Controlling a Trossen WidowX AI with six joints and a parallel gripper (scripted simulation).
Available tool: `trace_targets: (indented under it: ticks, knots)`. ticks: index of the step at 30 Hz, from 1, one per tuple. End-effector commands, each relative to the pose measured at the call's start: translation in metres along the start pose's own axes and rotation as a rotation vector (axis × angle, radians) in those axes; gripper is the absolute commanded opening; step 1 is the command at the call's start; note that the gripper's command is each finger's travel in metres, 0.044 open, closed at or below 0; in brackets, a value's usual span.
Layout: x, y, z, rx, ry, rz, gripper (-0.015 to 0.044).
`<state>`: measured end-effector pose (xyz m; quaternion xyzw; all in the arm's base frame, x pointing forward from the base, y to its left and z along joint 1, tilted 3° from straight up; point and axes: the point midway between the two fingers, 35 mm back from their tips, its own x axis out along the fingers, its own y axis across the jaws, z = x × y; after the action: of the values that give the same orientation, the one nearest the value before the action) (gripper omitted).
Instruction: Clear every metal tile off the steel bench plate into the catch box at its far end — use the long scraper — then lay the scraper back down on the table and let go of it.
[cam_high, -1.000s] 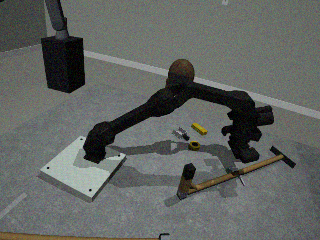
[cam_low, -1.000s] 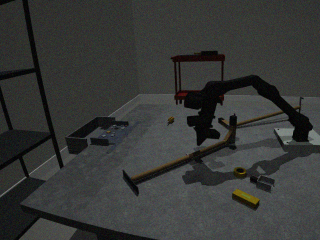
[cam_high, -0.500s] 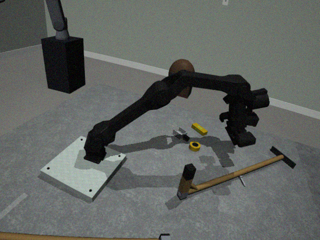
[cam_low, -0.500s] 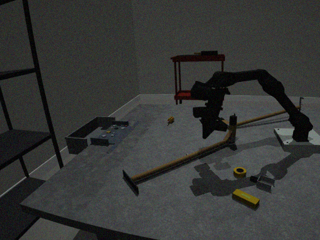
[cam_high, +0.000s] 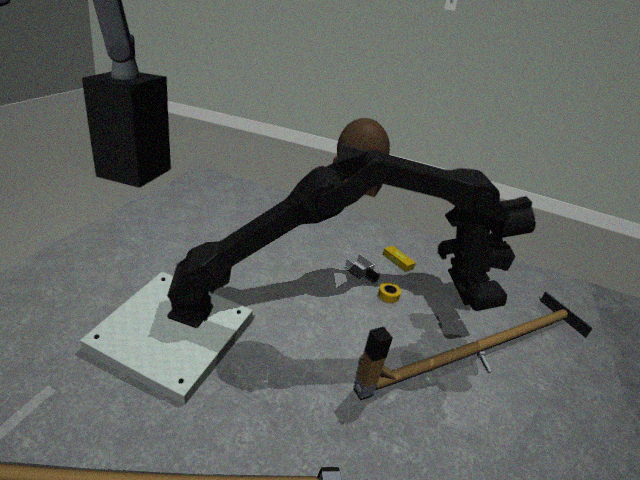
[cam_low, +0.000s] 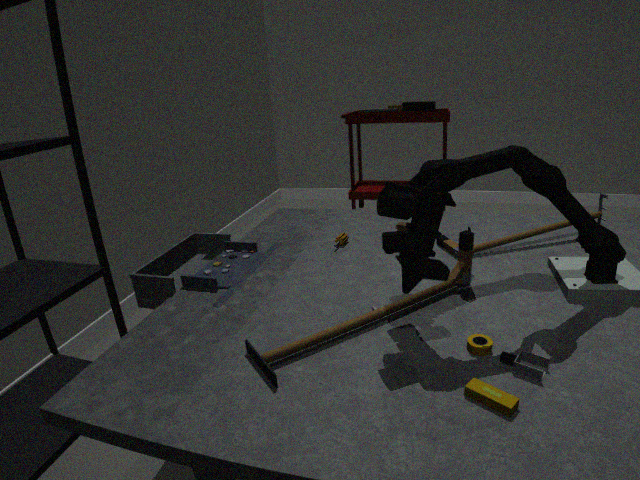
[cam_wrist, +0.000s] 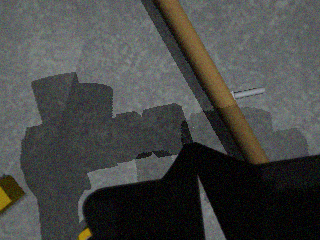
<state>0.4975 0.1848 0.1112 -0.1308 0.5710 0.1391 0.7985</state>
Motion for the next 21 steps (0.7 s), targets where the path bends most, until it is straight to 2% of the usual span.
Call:
trace_targets:
  ticks: [1,21]
  knots:
    - [0.015,-0.001,-0.006,0.009,0.023,-0.005,0.0]
    - [0.066,-0.001,-0.02,0.032,0.057,-0.007,0.0]
